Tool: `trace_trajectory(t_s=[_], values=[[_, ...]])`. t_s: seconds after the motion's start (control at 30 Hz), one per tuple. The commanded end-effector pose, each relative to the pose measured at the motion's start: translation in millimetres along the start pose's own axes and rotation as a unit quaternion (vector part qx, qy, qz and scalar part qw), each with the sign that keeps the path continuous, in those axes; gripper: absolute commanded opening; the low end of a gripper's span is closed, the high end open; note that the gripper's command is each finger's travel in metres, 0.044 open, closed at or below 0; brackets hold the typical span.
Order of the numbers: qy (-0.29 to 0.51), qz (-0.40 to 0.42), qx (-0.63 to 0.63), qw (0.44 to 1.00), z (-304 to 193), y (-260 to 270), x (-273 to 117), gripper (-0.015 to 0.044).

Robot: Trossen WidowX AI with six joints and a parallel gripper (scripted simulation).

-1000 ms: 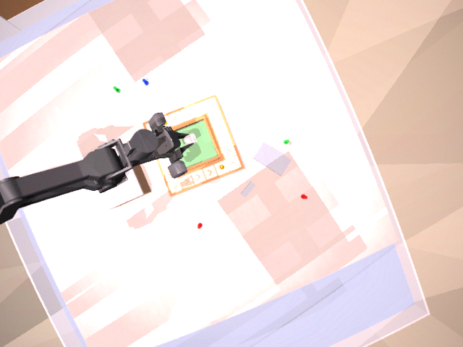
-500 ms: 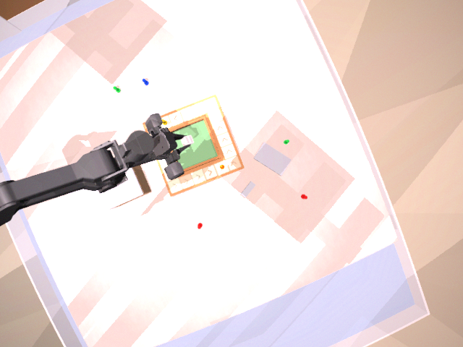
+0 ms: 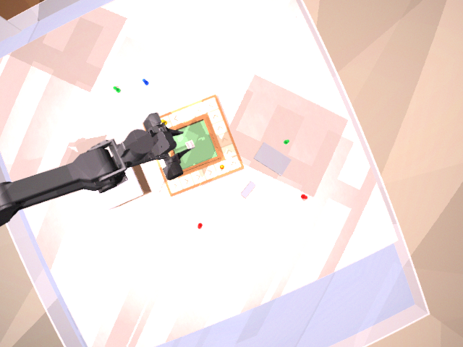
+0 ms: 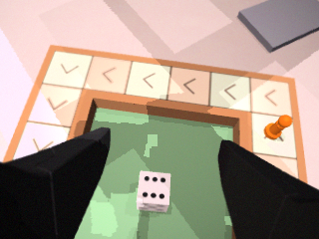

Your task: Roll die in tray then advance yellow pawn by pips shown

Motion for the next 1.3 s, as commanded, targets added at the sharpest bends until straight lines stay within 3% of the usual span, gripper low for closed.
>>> trace_trajectory(t_s=[0.0,0.1,0.37,0.7,0.9,1.2,1.27], values=[[-0.013,0.005,-0.001,1.0,22.7,6.2,-19.4,0.0368],[-0.013,0.005,-0.001,1.0,22.7,6.2,-19.4,0.044],[0.148,-0.038,-0.002,0.988,21.5,6.0,-1.0,0.044],[0.362,-0.096,-0.001,0.927,13.5,4.1,27.1,0.044],[0.346,-0.093,-0.004,0.933,14.6,4.0,25.8,0.044],[0.39,0.006,-0.232,0.891,-51.6,80.2,15.5,0.0204],[0.397,0.029,-0.286,0.872,-69.8,94.4,9.2,0.02]])
Point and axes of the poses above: the point midway between the two fingers, 35 mm back from their tips, its own x axis out along the fingers, its own y axis across the jaws, z = x × y, the point moved 1 cm from there along -x, back along the fingers, and after that the axes turned 15 degrees about x, right-handed, at the moved point
